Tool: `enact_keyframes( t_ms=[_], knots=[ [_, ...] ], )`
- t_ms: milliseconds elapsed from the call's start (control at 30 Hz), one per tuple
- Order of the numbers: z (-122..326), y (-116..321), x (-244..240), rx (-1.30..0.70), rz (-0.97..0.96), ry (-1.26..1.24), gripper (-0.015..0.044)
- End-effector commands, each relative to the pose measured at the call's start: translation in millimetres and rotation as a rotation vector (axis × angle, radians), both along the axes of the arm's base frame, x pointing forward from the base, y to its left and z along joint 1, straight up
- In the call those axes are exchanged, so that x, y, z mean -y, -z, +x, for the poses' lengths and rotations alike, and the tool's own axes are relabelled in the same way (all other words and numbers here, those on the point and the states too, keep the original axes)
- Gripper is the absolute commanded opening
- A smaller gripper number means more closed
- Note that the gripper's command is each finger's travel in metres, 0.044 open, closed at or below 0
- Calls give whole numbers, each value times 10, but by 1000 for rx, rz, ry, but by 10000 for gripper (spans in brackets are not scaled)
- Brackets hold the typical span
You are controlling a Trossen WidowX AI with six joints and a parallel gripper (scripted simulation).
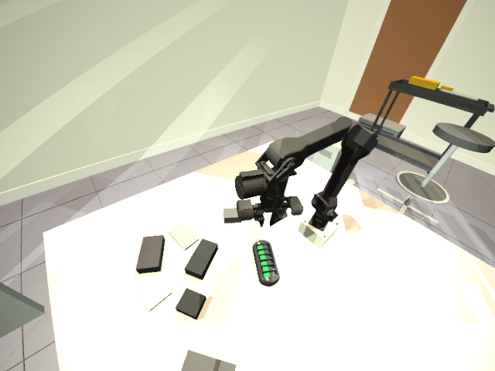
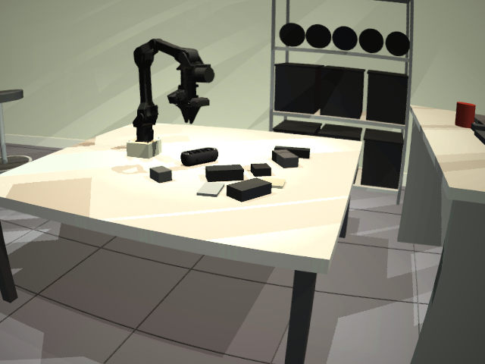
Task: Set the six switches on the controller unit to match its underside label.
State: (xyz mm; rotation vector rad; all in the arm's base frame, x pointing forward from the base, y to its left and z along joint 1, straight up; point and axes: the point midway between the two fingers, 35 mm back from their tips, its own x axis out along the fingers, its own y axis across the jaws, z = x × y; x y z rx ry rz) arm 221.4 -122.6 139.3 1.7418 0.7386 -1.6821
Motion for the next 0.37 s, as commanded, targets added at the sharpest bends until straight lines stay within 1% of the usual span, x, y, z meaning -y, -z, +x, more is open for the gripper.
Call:
enact_keyframes(
  t_ms=[0,67,333],
  knots=[
    [-20,4,-10,-11,6,0,46],
    [-20,4,-10,-11,6,0,0],
    [-20,4,-10,-11,6,0,0]
  ],
)
